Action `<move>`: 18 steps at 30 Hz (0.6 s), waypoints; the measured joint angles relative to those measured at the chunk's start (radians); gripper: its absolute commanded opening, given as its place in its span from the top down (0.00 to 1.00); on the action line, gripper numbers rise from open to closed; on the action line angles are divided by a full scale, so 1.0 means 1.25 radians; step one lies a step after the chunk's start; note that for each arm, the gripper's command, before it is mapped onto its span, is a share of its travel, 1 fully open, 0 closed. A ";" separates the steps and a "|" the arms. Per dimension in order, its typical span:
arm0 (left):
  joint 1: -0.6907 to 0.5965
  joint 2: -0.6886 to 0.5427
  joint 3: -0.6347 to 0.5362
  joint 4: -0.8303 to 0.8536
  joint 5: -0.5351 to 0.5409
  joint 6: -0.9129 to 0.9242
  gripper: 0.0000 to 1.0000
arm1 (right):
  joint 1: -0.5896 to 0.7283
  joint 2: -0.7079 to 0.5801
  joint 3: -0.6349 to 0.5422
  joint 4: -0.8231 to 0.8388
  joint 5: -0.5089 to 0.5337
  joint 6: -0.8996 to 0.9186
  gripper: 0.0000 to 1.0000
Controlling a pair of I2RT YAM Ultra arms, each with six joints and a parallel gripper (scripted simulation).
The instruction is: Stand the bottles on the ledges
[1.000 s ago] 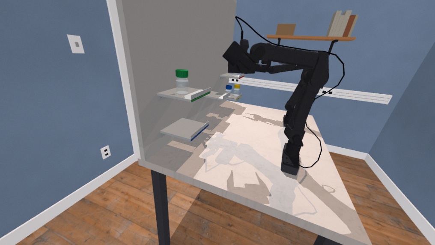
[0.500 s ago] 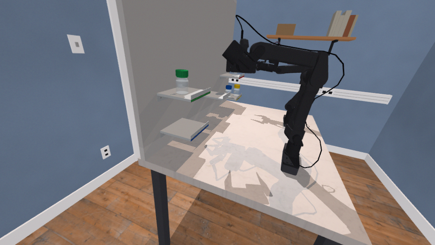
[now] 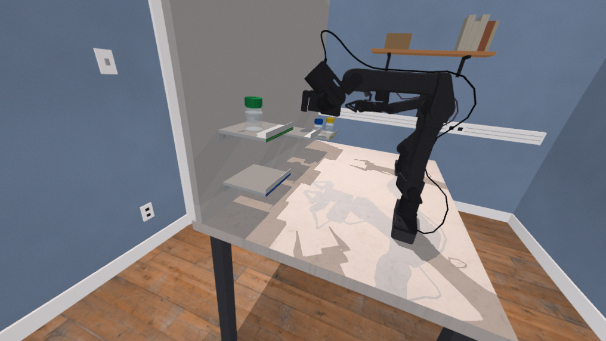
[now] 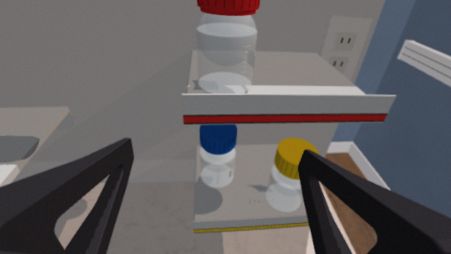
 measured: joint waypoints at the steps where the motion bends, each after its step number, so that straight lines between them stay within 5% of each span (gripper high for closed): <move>1: -0.001 -0.010 -0.012 0.032 -0.021 -0.019 0.00 | -0.001 -0.004 -0.014 0.001 -0.002 0.002 0.00; 10: -0.020 -0.143 -0.163 0.332 -0.163 -0.186 0.00 | -0.007 -0.027 -0.074 0.016 -0.013 0.014 0.00; 18: -0.034 -0.214 -0.460 0.591 -0.300 -0.335 0.00 | -0.011 -0.038 -0.109 0.027 -0.019 0.020 0.00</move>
